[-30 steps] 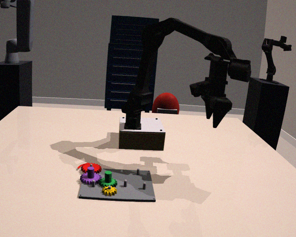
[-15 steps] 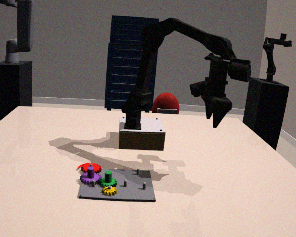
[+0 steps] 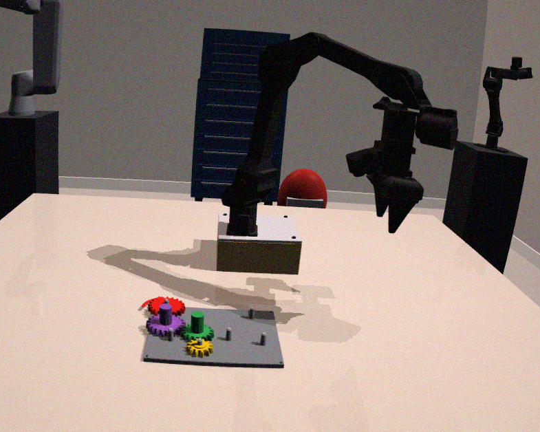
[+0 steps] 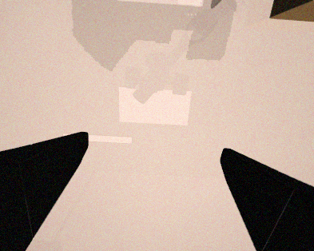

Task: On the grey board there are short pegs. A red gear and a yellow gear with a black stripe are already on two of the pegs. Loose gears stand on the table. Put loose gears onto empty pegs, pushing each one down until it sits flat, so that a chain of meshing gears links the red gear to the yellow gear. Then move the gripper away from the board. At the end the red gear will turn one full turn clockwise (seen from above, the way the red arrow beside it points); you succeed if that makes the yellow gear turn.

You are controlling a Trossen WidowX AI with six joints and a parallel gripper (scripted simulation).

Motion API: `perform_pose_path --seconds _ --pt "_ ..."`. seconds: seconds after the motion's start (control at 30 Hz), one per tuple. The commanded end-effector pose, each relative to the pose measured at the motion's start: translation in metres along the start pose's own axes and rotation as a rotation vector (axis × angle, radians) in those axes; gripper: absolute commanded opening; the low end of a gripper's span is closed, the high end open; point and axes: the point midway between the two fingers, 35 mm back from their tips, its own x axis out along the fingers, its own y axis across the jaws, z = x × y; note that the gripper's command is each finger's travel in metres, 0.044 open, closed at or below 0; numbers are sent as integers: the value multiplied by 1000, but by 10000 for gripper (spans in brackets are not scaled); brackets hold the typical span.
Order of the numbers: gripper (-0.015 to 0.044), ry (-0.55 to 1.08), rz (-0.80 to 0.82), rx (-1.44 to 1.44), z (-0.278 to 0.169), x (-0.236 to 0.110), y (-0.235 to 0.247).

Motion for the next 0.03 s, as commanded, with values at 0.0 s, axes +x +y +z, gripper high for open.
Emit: perform_pose_path --seconds 0.0 --pt "440 1 -3 5 0 0 -1"
